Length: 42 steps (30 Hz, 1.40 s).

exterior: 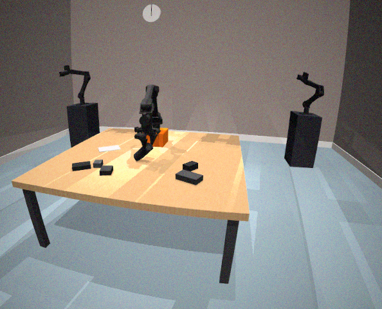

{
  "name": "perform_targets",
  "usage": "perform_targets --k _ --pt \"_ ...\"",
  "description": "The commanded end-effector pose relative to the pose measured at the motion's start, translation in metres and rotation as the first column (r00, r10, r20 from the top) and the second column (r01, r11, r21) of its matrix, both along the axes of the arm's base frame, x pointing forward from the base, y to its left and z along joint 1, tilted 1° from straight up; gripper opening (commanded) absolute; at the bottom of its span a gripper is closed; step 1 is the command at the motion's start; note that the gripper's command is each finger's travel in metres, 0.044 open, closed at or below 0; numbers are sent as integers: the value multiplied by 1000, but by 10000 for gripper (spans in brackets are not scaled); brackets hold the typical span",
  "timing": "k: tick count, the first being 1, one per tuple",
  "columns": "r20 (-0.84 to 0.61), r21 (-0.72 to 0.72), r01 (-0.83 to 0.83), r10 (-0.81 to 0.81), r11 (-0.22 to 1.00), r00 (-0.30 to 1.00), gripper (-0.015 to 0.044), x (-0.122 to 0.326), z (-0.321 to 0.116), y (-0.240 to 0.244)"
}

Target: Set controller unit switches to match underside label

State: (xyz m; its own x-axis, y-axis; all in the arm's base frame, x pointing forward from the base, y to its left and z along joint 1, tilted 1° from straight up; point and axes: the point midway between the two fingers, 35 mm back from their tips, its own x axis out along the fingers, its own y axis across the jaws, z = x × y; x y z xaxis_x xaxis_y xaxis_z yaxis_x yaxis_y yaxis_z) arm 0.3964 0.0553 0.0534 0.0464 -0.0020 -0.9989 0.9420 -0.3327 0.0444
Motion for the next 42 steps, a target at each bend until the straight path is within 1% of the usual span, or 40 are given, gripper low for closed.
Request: perform_targets --k 1,42 --pt "4 -2 -2 2 1000 1000 335 -2 5 -4" --pt "4 -5 -2 2 1000 1000 335 -12 17 -31"
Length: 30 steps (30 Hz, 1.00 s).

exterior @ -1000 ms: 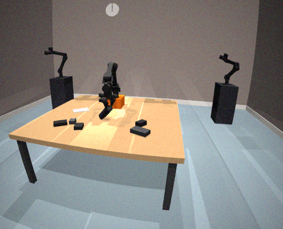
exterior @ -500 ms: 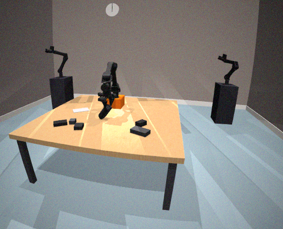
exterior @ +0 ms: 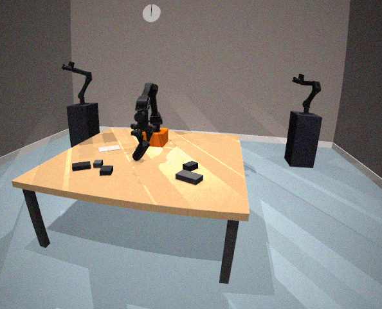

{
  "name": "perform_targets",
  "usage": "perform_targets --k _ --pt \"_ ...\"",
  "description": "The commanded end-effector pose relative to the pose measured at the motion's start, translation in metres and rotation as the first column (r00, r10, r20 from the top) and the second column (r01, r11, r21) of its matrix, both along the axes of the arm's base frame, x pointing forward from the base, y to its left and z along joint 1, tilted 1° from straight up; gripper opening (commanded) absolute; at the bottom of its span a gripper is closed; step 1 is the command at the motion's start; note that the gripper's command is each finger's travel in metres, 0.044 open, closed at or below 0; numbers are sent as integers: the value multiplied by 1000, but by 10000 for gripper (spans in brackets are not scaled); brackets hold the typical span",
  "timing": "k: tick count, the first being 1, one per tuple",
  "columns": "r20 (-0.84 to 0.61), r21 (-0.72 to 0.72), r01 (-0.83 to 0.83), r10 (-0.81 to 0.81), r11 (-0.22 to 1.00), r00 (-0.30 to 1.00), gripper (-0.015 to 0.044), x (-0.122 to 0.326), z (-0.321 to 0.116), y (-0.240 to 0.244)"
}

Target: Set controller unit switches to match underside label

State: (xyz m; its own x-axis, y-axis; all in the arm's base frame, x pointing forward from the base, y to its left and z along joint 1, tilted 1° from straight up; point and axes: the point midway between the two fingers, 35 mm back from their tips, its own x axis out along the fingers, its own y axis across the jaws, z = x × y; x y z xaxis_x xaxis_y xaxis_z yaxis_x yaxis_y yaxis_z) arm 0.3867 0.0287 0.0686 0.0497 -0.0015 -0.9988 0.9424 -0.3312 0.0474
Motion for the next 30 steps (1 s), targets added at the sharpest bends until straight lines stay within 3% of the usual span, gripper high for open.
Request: perform_targets --k 1,30 --pt "0 -5 -1 1 1000 1000 335 -2 2 -5" --pt "0 -8 -1 1 1000 1000 335 -10 8 -27"
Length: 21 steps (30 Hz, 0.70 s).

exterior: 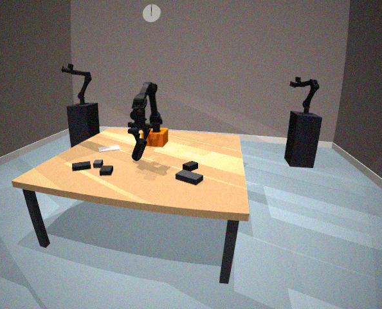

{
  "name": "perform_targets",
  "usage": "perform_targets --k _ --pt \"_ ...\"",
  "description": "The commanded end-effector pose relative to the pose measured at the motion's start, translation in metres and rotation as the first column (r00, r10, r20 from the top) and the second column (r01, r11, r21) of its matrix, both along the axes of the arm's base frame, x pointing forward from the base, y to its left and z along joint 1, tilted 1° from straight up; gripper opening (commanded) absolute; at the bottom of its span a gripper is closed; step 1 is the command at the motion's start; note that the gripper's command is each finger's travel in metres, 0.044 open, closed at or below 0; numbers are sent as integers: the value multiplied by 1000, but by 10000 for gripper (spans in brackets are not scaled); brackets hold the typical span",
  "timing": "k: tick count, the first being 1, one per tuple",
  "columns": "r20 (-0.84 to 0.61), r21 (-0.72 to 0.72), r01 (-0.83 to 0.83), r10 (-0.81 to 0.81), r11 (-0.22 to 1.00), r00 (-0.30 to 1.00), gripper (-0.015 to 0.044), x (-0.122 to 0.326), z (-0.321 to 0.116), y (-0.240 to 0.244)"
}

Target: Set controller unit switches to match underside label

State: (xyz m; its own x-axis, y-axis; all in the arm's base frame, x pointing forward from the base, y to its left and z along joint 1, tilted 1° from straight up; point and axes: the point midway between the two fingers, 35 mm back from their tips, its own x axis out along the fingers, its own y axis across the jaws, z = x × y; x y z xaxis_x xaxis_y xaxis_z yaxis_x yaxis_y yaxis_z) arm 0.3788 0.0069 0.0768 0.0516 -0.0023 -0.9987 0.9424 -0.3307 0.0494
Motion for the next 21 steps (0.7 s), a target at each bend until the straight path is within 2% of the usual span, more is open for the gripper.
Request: perform_targets --k 1,21 --pt "-2 -7 0 0 1000 1000 335 -2 0 -6" --pt "-3 -8 0 0 1000 1000 335 -8 2 -22"
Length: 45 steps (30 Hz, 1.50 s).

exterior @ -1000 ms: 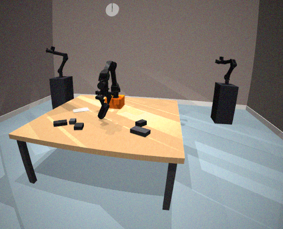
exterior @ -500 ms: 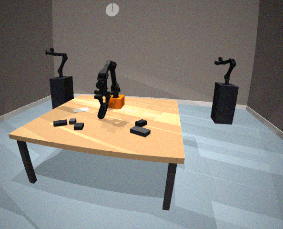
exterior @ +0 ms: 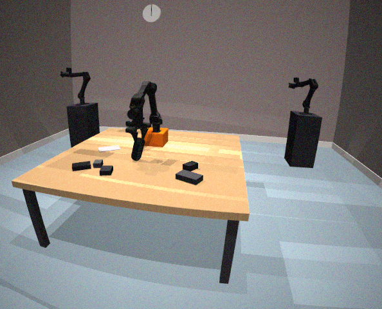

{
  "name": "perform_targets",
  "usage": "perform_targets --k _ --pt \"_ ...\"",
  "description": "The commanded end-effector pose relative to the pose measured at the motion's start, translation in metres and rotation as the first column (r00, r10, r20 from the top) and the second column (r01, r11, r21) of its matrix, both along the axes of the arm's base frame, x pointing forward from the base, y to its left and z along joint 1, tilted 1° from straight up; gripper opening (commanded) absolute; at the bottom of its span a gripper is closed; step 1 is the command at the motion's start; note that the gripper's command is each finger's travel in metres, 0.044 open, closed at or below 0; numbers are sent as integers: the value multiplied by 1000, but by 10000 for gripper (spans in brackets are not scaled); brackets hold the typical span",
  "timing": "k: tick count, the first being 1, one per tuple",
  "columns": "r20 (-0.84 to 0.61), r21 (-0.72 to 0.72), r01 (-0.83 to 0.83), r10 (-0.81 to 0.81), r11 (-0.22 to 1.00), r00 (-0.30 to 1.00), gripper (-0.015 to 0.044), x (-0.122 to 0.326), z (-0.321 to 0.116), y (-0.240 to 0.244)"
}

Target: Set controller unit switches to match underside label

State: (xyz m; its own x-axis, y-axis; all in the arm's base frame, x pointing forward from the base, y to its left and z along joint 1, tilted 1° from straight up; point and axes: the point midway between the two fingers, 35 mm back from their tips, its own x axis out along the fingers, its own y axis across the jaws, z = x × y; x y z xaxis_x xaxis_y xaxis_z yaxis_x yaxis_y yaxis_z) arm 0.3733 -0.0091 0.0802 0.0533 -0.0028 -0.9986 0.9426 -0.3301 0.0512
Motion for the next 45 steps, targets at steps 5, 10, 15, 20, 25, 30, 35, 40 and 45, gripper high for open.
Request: perform_targets --k 5,10,15,20,25,30,35,40,45 --pt "-5 -9 0 0 1000 1000 336 -5 -1 -12" --pt "-5 -9 0 0 1000 1000 337 -7 0 -18" --pt "-5 -10 0 0 1000 1000 338 -9 0 -24" --pt "-5 -10 0 0 1000 1000 338 -11 0 -30" --pt "-5 -11 0 0 1000 1000 338 -13 0 -36" --pt "-6 -12 0 -1 1000 1000 338 -15 0 -41" --pt "-6 -12 0 -1 1000 1000 338 -17 -1 -47" --pt "-6 -13 0 -1 1000 1000 338 -19 -1 -53" --pt "-6 -13 0 -1 1000 1000 338 -21 -1 -59"
